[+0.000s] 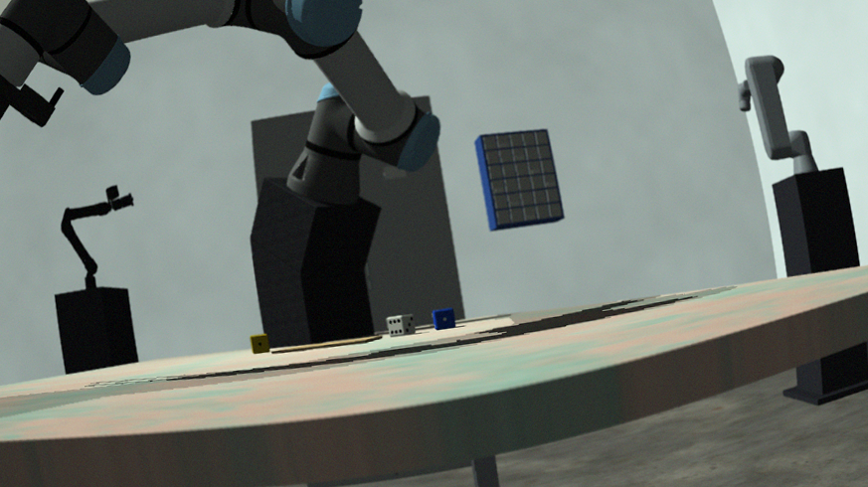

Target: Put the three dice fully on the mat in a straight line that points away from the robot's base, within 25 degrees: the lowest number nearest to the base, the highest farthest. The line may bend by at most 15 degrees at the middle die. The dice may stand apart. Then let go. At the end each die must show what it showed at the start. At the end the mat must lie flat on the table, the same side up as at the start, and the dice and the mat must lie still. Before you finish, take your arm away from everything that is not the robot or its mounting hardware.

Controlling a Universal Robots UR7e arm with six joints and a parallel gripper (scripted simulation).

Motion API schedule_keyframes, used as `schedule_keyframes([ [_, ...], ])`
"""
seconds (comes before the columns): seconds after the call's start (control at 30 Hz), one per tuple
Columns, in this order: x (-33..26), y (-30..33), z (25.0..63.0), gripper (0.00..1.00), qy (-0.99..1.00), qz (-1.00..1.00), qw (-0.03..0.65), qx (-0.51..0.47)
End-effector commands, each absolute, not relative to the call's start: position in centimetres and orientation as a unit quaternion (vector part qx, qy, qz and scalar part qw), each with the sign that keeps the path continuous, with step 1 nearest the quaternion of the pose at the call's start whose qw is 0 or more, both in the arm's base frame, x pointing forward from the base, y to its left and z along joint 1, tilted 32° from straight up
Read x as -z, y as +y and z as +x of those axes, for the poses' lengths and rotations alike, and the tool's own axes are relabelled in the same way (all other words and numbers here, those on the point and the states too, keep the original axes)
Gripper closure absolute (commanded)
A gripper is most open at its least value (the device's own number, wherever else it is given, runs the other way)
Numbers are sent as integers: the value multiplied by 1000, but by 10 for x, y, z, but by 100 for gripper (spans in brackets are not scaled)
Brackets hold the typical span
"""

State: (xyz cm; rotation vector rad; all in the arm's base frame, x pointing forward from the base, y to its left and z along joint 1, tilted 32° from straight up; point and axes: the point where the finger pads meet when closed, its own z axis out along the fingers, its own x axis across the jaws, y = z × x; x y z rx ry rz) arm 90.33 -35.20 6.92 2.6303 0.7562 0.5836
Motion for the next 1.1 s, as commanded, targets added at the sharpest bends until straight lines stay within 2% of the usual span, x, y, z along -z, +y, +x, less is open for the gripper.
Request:
schedule_keyframes([
  [0.0, -68, -354, 897, 0, 269, 926, 168, -204],
  [0.47, -50, -360, 854, 0, 291, 927, 144, -189],
  [0.97, -14, -353, 751, 0, 334, 923, 88, -171],
  [1.07, -11, -351, 742, 0, 337, 922, 83, -170],
])
